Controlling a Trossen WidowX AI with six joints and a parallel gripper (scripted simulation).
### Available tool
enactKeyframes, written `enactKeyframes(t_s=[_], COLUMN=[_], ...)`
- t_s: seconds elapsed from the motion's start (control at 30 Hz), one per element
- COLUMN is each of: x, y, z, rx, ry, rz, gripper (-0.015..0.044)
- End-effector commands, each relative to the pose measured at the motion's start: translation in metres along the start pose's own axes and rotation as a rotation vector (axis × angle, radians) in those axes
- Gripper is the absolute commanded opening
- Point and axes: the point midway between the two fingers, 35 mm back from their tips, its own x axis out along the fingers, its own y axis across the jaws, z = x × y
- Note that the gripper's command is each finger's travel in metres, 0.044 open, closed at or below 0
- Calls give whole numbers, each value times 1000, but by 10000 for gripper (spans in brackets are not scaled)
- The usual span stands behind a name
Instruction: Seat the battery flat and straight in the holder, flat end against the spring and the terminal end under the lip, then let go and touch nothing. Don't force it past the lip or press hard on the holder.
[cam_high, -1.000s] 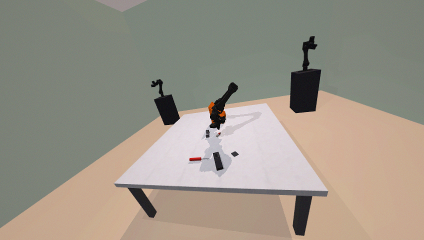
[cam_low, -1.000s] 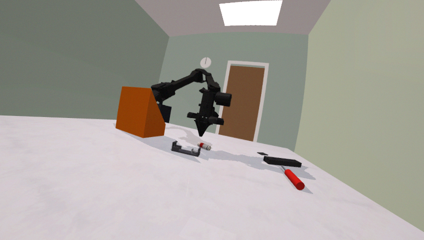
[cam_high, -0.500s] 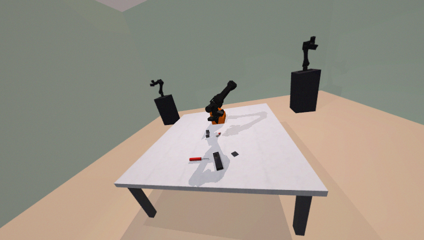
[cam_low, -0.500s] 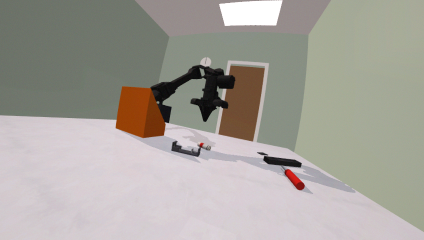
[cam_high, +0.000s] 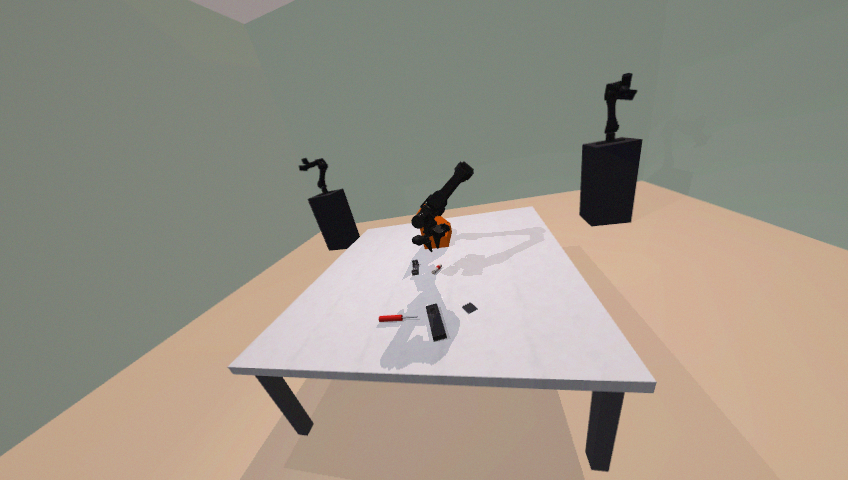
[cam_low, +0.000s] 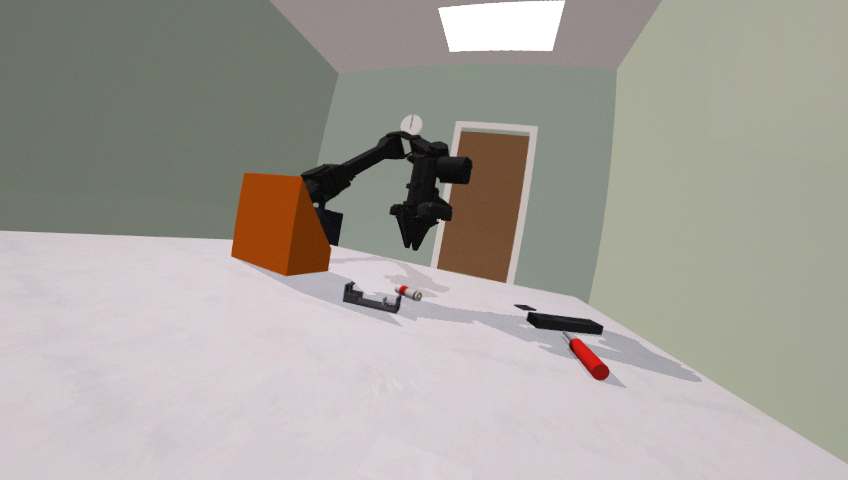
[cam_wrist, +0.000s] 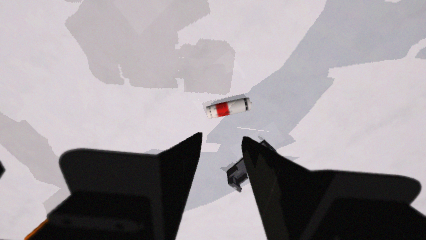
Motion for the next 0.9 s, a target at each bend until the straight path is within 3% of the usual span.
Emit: enactKeyframes(t_s=[0.0, 0.23, 0.37, 0.87], x=[20, 45, 53, 54], y=[-6, -12, -14, -14], z=[1, 4, 4, 4], rx=[459, 1046, 1229, 1251], ry=[0, -2, -2, -2], rz=[2, 3, 5, 5], gripper=[228, 228, 228, 228])
